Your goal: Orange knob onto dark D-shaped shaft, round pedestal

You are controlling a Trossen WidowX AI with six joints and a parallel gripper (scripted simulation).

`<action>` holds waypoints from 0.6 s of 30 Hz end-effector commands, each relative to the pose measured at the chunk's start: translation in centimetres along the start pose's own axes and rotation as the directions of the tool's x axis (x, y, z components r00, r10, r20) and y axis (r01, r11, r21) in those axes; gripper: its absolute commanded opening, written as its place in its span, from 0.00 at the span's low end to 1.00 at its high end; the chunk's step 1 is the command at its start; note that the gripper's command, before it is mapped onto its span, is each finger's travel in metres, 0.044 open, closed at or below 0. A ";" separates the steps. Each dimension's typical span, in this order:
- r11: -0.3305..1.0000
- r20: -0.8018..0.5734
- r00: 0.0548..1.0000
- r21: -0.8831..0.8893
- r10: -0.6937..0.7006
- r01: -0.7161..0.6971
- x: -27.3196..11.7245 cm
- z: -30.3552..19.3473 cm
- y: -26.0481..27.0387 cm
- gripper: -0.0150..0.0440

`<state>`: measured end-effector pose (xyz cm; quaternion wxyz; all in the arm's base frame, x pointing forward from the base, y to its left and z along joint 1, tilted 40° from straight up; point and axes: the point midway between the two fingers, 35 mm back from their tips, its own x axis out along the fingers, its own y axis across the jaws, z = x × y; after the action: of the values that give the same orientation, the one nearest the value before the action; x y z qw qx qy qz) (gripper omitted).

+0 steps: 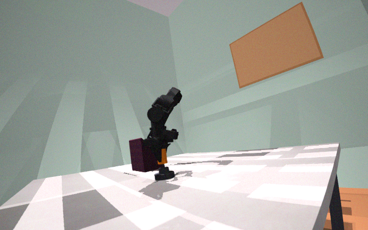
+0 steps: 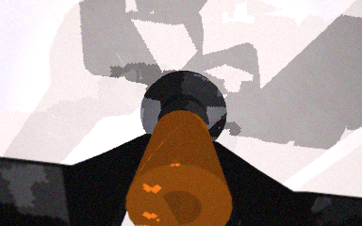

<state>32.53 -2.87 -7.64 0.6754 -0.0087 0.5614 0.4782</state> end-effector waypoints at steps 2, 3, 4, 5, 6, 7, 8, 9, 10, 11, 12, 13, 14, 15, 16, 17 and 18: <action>1.000 0.003 1.000 -0.004 -0.006 0.006 0.0 0.1 -0.1 0.25; 1.000 0.003 1.000 -0.004 -0.006 0.006 0.0 0.1 -0.1 0.25; 1.000 0.003 1.000 -0.004 -0.006 0.006 0.0 0.1 -0.1 0.25; 1.000 0.003 1.000 -0.004 -0.006 0.006 0.1 0.1 -0.1 0.25; 1.000 0.003 1.000 -0.004 -0.006 0.006 0.1 0.1 -0.1 0.25; 1.000 0.003 1.000 -0.004 -0.006 0.006 0.1 0.1 -0.1 0.25; 1.000 0.003 1.000 -0.004 -0.006 0.006 0.1 0.1 -0.1 0.25; 1.000 0.003 1.000 -0.004 -0.006 0.006 0.1 0.1 -0.1 0.25; 1.000 0.003 1.000 -0.004 -0.006 0.006 0.0 0.1 -0.1 0.25; 1.000 0.003 1.000 -0.004 -0.007 0.007 -0.2 0.1 -0.1 0.25; 1.000 0.003 1.000 -0.004 -0.007 0.007 -0.3 0.1 -0.2 0.25; 1.000 0.003 1.000 -0.004 -0.007 0.007 -0.3 0.1 -0.2 0.25; 1.000 0.003 1.000 -0.004 -0.007 0.007 -0.4 0.1 -0.2 0.25; 1.000 0.002 1.000 -0.004 -0.007 0.007 -0.4 0.1 -0.2 0.25; 1.000 0.002 1.000 -0.014 -0.007 0.007 -0.4 0.1 -0.2 0.25; 1.000 0.002 1.000 -0.031 -0.007 0.007 -0.4 0.1 -0.2 0.25; 0.998 0.002 1.000 -0.059 -0.007 0.007 -0.5 0.1 -0.2 0.25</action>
<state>32.61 -2.89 -7.52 0.6754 -0.0146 0.5572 0.4828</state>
